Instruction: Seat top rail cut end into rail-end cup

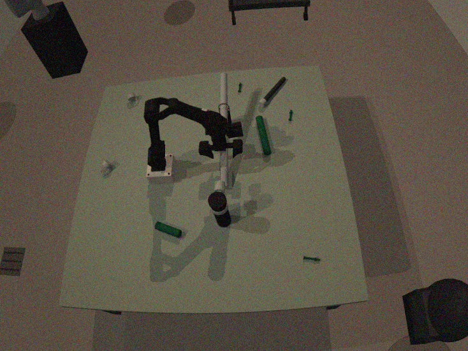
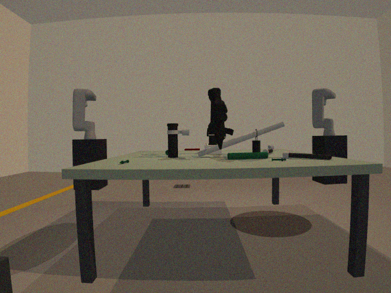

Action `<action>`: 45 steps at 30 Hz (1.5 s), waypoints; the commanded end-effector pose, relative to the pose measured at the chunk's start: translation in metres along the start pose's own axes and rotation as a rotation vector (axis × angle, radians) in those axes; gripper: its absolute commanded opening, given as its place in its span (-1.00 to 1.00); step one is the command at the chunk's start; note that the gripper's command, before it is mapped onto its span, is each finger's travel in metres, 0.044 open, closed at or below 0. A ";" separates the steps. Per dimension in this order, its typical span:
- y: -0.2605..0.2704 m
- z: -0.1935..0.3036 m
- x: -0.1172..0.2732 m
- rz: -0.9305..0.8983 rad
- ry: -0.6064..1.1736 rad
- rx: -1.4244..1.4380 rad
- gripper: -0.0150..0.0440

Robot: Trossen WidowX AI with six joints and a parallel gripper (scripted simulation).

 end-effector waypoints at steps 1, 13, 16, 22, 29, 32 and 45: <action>0.002 0.000 -0.008 -0.005 0.005 0.003 1.00; 0.002 0.000 -0.013 -0.005 0.005 0.003 0.38; 0.002 0.000 -0.013 -0.005 0.005 0.003 0.24; 0.002 0.000 -0.013 -0.005 0.005 0.003 0.11; 0.002 0.000 -0.013 -0.005 0.005 0.003 -0.05; 0.002 0.000 -0.011 -0.005 0.005 0.003 -0.32; -0.005 0.003 0.023 -0.051 0.152 0.013 -0.49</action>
Point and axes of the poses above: the point midway between the two fingers, 35 mm back from their tips, its own x axis back along the fingers, its own y axis across the jaws, z = x × y, the point moved 7 cm from there along x, back along the fingers, and after that the axes turned 15 degrees about x, right-handed, at the moved point
